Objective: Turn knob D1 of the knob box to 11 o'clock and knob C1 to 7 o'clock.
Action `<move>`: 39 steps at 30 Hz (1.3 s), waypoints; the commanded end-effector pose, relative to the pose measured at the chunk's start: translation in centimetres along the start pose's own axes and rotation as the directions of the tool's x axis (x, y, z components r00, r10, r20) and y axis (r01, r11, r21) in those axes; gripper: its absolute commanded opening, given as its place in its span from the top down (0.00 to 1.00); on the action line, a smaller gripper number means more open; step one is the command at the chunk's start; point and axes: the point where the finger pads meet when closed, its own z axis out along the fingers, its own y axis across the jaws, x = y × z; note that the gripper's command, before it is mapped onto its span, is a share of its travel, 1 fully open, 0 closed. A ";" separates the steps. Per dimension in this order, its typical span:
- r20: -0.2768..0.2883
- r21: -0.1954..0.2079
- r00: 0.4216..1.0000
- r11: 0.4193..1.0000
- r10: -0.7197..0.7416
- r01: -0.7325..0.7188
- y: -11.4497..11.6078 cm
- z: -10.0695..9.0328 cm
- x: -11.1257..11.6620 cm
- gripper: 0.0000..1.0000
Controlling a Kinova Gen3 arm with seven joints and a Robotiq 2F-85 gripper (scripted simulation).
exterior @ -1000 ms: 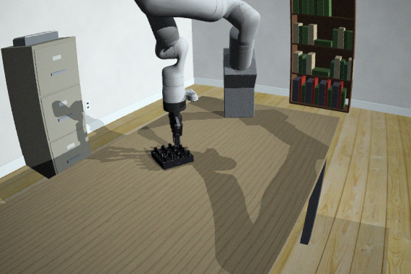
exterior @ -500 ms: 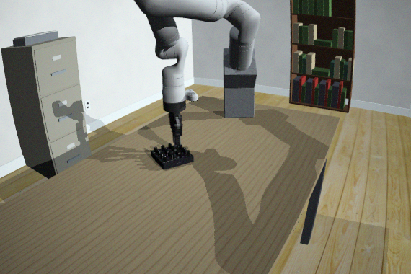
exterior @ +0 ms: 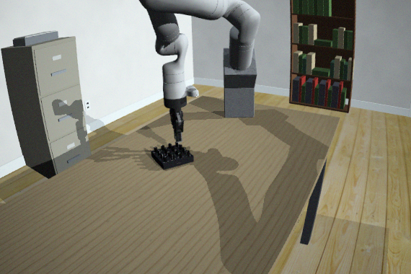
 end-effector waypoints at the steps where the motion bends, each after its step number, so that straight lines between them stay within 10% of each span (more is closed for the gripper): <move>1: 0.015 -0.002 1.000 1.000 0.001 -0.001 0.1 -1.1 -0.5 0.81; 25: 0.015 -0.002 1.000 1.000 0.001 -0.001 0.1 -2.6 -0.5 0.81; 26: 0.015 -0.002 1.000 1.000 0.001 -0.001 0.1 -2.6 -0.5 0.00; 39: 0.015 -0.002 1.000 1.000 0.001 -0.001 0.1 -3.7 -0.5 0.00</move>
